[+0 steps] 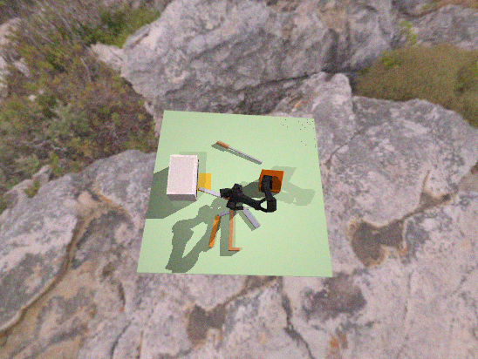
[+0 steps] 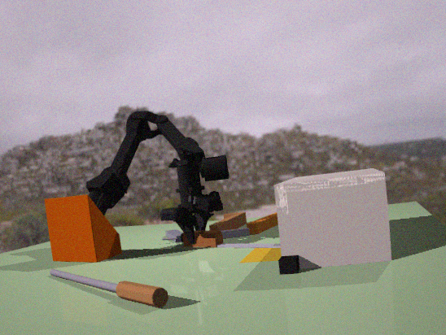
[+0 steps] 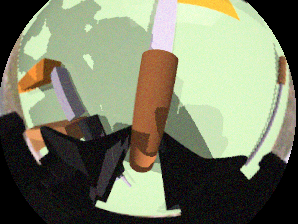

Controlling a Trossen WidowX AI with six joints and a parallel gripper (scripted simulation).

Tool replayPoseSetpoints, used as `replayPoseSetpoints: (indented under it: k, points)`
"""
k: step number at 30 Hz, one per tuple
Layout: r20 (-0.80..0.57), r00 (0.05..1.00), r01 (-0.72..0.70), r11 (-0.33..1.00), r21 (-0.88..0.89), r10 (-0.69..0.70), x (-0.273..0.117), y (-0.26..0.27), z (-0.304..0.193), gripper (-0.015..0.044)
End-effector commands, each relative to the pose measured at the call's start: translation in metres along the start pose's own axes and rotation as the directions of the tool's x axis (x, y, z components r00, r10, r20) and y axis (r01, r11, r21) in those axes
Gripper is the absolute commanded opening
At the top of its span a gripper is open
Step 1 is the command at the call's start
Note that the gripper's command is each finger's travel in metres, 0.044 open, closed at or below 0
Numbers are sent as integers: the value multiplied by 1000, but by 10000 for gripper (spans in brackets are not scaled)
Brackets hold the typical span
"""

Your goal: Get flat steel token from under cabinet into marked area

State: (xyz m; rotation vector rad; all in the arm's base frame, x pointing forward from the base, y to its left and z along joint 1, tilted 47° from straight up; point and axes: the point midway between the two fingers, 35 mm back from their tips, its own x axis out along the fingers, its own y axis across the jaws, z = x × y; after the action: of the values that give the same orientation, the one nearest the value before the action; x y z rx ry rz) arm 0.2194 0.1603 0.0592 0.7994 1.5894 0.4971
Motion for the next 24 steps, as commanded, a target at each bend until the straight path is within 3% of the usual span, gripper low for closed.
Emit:
replayPoseSetpoints:
  k: [1, 24]
  points:
    - [0, 1000, -2, 1000, -4, 2, 0, 1, 6, 0]
    - [-1, 1000, 0, 1000, -2, 0, 0, 1, 32, 0]
